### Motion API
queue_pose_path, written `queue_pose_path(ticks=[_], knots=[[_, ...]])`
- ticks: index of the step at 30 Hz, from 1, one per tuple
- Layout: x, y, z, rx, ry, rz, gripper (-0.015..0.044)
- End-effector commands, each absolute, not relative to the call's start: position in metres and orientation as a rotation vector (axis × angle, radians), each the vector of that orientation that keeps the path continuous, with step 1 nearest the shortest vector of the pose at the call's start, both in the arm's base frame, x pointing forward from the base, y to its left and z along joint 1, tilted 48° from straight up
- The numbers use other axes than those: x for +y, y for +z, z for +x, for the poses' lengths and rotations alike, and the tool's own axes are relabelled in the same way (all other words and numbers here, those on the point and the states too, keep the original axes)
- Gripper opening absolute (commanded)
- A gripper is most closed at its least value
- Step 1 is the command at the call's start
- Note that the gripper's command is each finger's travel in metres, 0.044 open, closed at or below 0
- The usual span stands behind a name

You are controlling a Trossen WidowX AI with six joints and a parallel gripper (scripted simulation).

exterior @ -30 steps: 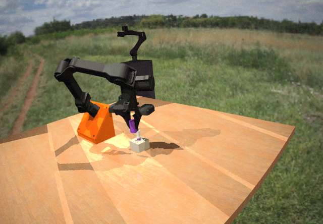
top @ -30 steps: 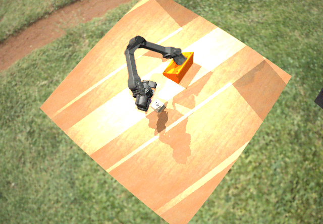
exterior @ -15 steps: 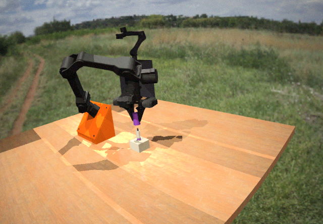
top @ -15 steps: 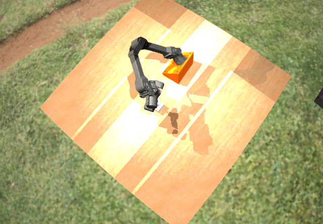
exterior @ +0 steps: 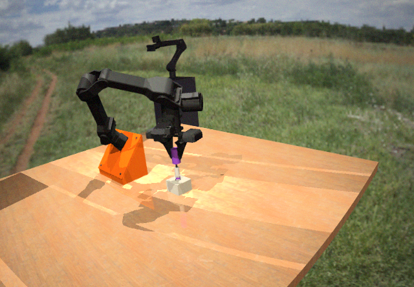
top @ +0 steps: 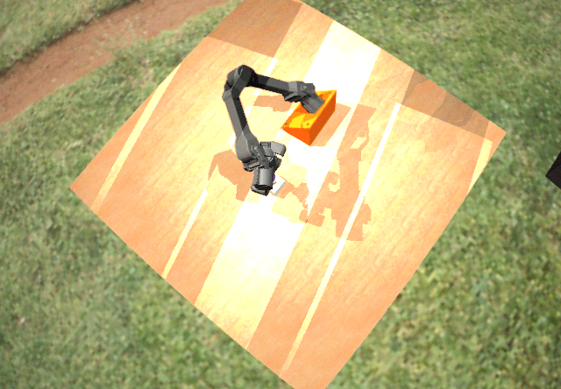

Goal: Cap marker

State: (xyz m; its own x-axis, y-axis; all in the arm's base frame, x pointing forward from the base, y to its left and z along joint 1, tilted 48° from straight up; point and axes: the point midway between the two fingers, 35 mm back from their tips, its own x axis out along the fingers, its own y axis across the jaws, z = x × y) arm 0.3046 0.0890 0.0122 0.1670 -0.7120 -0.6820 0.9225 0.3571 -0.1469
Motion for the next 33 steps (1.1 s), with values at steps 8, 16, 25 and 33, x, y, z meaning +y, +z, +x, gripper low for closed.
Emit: queue_pose_path(ticks=[8, 16, 25, 33], knots=[[0.075, -0.001, 0.307, 0.754, -1.193, 0.323, 0.0000], [0.065, -0.010, 0.309, 0.753, -1.193, 0.323, 0.0000], [0.055, -0.018, 0.311, 0.752, -1.194, 0.322, 0.0000], [0.055, -0.018, 0.310, 0.752, -1.194, 0.322, 0.0000]])
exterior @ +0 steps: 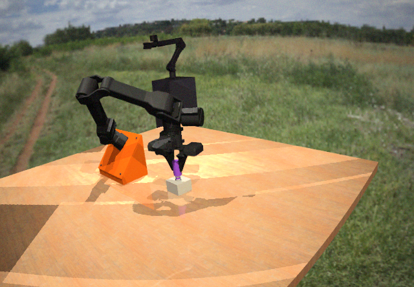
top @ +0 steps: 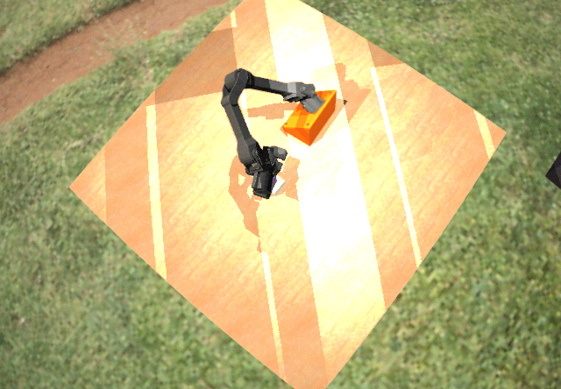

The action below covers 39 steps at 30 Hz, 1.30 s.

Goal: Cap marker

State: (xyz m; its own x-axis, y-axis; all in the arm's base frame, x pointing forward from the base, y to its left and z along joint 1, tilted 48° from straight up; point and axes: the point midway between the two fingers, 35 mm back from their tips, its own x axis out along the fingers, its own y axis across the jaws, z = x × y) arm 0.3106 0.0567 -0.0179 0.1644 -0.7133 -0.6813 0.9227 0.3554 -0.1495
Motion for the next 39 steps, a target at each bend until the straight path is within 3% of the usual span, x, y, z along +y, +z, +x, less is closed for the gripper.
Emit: queue_pose_path(ticks=[1, 4, 21, 29, 35, 39], knots=[[0.055, -0.019, 0.310, 0.752, -1.194, 0.322, 0.0000], [0.055, -0.019, 0.310, 0.752, -1.194, 0.322, 0.0000], [0.056, -0.018, 0.310, 0.753, -1.197, 0.331, 0.0440], [0.108, 0.030, 0.299, 0.756, -1.197, 0.332, 0.0440], [0.110, 0.032, 0.298, 0.756, -1.197, 0.332, 0.0440], [0.109, 0.031, 0.298, 0.888, -1.092, 0.132, 0.0335]])
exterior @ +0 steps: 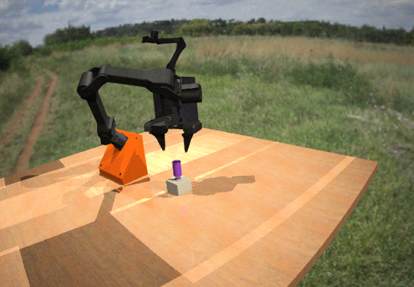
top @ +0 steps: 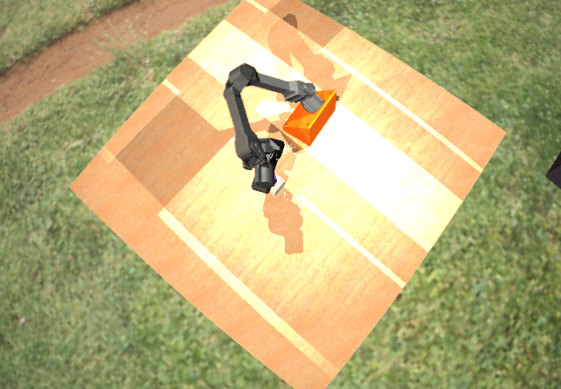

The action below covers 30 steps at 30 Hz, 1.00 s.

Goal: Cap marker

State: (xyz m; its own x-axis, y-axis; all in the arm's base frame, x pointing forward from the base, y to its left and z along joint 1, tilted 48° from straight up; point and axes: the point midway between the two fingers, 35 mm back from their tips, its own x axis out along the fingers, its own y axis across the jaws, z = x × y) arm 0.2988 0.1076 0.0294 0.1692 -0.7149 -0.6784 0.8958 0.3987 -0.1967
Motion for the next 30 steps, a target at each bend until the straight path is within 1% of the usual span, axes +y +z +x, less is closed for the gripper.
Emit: queue_pose_path(ticks=[1, 10, 13, 30], knots=[[0.1086, 0.0302, 0.2982, 0.939, -1.047, 0.051, 0.0309], [0.1047, 0.0253, 0.2994, 1.316, -0.577, -0.659, 0.0072], [0.1044, 0.0250, 0.2995, 1.338, -0.537, -0.711, 0.0000], [0.1044, 0.0250, 0.2995, 1.338, -0.537, -0.711, 0.0000]])
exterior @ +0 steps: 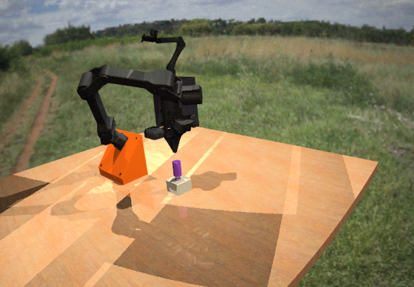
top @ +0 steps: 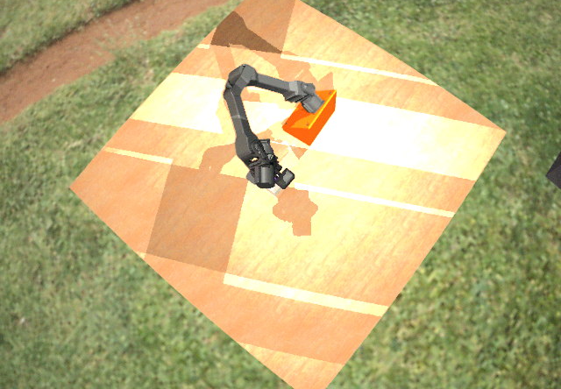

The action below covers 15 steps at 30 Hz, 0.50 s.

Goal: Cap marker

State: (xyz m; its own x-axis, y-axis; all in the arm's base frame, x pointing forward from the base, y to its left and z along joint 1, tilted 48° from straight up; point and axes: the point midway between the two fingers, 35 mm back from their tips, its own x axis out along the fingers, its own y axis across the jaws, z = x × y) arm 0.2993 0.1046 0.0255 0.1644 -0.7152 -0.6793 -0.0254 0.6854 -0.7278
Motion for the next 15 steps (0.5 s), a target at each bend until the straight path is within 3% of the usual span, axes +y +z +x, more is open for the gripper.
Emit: queue_pose_path(ticks=[1, 15], knots=[[0.104, 0.025, 0.300, 1.338, -0.537, -0.711, 0.0000], [0.091, 0.013, 0.303, 1.338, -0.538, -0.711, 0.0000]])
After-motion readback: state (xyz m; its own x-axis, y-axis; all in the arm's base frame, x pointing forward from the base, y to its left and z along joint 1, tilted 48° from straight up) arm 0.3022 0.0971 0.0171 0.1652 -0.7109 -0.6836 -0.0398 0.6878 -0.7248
